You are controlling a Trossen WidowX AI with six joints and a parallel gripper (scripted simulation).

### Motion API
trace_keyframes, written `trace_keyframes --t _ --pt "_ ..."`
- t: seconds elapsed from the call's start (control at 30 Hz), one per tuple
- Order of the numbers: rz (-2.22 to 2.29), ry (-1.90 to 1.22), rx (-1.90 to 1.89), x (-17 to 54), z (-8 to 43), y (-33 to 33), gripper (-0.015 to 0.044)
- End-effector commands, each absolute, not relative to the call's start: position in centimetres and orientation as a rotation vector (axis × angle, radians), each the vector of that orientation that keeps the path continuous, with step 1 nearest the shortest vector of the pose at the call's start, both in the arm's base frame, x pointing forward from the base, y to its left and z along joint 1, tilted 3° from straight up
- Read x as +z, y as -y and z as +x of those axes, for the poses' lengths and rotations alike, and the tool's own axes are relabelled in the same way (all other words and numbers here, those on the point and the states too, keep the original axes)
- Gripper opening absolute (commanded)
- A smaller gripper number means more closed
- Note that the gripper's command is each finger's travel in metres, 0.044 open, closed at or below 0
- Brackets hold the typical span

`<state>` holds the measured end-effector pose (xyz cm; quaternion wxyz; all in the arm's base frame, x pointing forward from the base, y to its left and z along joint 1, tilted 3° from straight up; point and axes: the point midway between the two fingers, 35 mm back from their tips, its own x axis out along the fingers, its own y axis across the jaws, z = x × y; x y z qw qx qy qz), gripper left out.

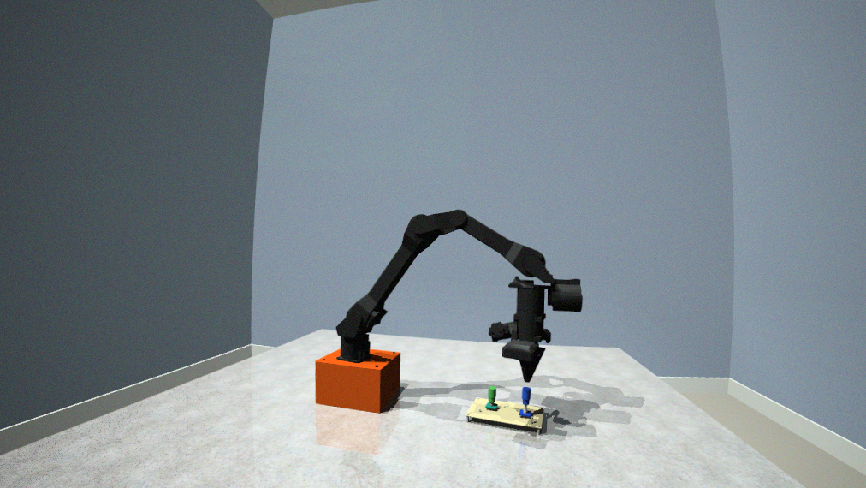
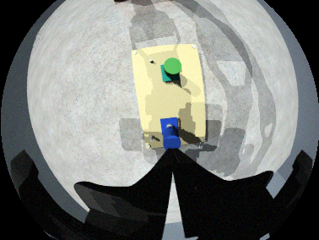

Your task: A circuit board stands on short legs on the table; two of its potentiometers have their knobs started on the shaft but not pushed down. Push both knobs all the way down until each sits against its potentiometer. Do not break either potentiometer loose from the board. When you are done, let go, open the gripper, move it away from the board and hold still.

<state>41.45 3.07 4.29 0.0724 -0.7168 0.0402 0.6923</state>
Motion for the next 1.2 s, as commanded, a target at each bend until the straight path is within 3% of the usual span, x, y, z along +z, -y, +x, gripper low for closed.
trace_keyframes --t 0.0,1.17 --pt "-2.153 -0.112 2.081 3.58 41.45 -3.18 0.0" --pt "-2.153 -0.112 2.081 2.76 41.47 -3.22 0.0"
